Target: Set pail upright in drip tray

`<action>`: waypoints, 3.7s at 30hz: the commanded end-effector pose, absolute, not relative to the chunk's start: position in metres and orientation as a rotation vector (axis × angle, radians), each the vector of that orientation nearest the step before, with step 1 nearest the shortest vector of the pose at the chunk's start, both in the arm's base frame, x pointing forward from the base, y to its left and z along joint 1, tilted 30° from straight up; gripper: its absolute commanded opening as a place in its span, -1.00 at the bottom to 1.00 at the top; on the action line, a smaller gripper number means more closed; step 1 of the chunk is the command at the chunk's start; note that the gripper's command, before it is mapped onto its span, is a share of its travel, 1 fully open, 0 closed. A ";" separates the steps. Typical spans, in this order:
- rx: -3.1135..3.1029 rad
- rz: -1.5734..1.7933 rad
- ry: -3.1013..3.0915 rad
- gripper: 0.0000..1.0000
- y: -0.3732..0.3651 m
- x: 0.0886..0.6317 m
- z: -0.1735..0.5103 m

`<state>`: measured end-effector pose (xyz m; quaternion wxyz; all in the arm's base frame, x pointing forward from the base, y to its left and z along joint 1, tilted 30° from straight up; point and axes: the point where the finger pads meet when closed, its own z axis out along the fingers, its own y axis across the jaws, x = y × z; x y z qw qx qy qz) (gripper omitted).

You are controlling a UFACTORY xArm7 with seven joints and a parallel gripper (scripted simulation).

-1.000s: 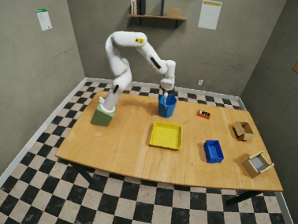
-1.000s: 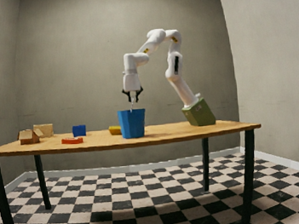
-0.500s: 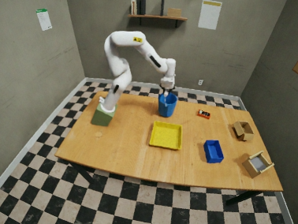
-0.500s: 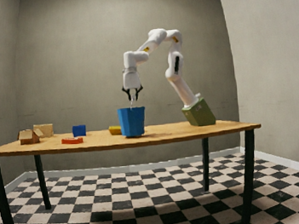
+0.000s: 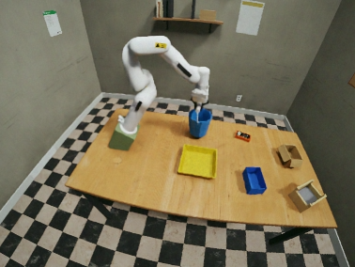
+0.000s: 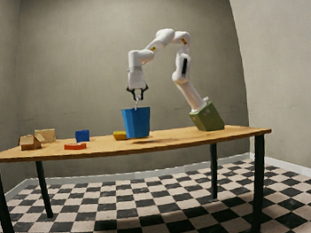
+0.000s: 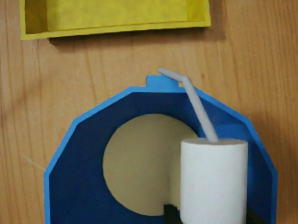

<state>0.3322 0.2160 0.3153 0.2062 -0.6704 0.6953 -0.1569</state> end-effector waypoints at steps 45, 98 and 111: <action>-1.866 -0.438 1.933 -1.00 0.213 0.306 0.363; -1.866 -0.438 1.933 -1.00 0.213 0.306 0.363; -1.866 -0.438 1.933 -1.00 0.213 0.306 0.363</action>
